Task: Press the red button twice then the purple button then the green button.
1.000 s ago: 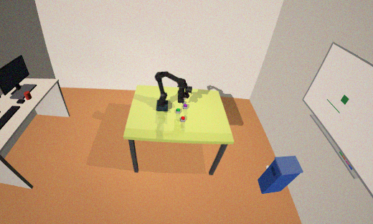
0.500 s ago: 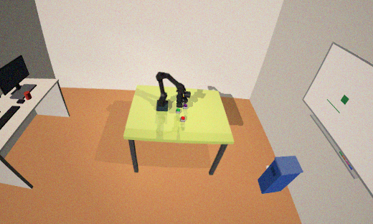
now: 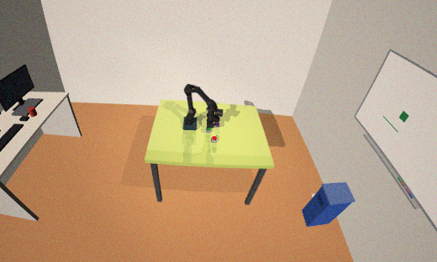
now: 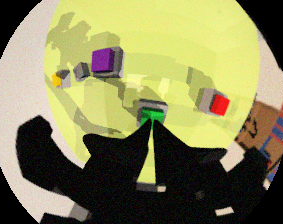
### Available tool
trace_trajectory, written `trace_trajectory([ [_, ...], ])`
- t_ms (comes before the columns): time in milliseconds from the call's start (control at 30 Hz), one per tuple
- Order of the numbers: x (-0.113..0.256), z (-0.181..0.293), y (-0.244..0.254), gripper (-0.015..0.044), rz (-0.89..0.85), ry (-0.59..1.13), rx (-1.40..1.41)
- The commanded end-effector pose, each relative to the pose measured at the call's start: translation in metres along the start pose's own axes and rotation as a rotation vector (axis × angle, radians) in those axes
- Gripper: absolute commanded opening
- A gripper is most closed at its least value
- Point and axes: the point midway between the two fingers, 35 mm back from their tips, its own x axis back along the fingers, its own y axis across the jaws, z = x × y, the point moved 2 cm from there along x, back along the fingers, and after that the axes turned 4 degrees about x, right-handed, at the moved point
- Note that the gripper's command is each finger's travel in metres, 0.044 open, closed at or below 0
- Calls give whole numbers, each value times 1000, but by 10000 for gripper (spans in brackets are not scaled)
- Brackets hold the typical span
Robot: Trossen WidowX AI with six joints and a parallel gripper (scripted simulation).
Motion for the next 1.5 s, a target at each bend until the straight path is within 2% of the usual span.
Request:
trace_trajectory([
  [0,-9,2,0,20,-1,7,5],
  [767,-14,2,0,20,-1,7,5],
  [900,17,1,0,20,-1,7,5],
  [1033,20,2,0,20,-1,7,5],
  [1200,27,-17,18,151,-14,-4,11],
  [1467,52,-62,96,361,-41,-11,18],
])
